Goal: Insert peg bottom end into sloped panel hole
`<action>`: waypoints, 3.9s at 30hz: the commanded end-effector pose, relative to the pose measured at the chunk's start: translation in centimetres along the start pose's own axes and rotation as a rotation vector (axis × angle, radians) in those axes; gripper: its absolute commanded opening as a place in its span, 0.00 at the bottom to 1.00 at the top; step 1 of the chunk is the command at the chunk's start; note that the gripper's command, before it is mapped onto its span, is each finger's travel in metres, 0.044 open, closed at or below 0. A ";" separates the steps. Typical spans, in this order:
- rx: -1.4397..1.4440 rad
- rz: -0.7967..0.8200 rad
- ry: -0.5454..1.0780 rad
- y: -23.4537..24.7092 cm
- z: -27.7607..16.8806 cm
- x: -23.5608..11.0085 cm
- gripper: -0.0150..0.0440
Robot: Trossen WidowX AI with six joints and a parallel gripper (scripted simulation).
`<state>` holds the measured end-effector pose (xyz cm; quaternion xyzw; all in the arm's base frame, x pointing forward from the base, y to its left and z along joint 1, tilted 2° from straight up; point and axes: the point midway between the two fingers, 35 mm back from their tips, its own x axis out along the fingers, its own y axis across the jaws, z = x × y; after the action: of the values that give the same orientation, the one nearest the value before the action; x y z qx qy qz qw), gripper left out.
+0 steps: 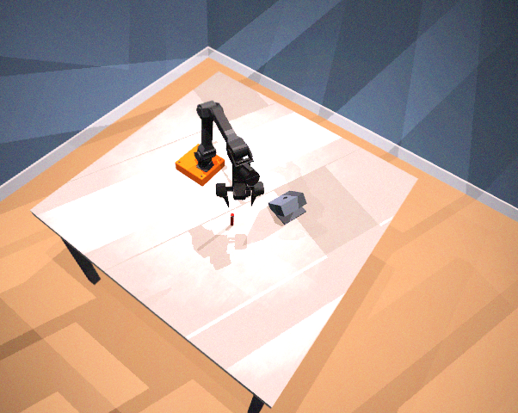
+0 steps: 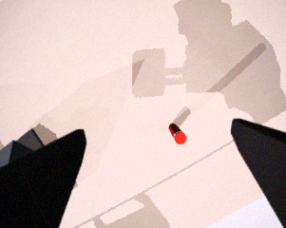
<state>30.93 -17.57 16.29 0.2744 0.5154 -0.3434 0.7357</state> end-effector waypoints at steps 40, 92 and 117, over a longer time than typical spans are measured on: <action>-0.217 0.012 0.339 -2.9 -5.0 10.0 1.00; -0.219 0.010 0.335 -2.9 -4.8 9.9 0.25; -0.288 0.008 0.314 -1.9 -3.5 4.9 0.25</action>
<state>28.57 -17.45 10.50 0.2300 0.6640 -0.2199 0.6766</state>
